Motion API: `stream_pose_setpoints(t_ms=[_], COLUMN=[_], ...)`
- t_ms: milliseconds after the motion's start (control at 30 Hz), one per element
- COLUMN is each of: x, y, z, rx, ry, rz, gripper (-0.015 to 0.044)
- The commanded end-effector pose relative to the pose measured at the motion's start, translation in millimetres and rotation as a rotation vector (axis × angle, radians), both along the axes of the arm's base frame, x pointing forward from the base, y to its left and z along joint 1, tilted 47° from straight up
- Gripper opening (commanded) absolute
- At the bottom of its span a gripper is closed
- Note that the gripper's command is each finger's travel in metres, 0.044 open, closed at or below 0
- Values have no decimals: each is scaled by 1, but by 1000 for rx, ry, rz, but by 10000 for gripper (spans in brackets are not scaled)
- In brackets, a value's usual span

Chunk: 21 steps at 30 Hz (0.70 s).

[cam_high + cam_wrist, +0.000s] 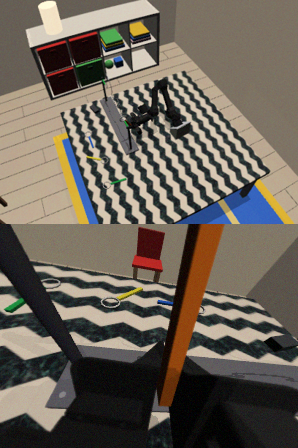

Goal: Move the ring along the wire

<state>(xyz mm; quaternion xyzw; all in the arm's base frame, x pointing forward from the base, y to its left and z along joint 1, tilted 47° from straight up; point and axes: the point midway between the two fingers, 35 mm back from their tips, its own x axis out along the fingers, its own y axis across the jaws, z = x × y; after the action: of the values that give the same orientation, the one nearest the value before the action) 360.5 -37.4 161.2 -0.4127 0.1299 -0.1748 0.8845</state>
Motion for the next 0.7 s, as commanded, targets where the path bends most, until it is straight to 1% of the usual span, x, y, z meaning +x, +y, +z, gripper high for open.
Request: stream_pose_setpoints(t_ms=[0,667], x=[1,2], y=[4,20], z=[-6,-23], rx=[21,42], ry=[0,-1], rz=[0,3], gripper=[-150,-150])
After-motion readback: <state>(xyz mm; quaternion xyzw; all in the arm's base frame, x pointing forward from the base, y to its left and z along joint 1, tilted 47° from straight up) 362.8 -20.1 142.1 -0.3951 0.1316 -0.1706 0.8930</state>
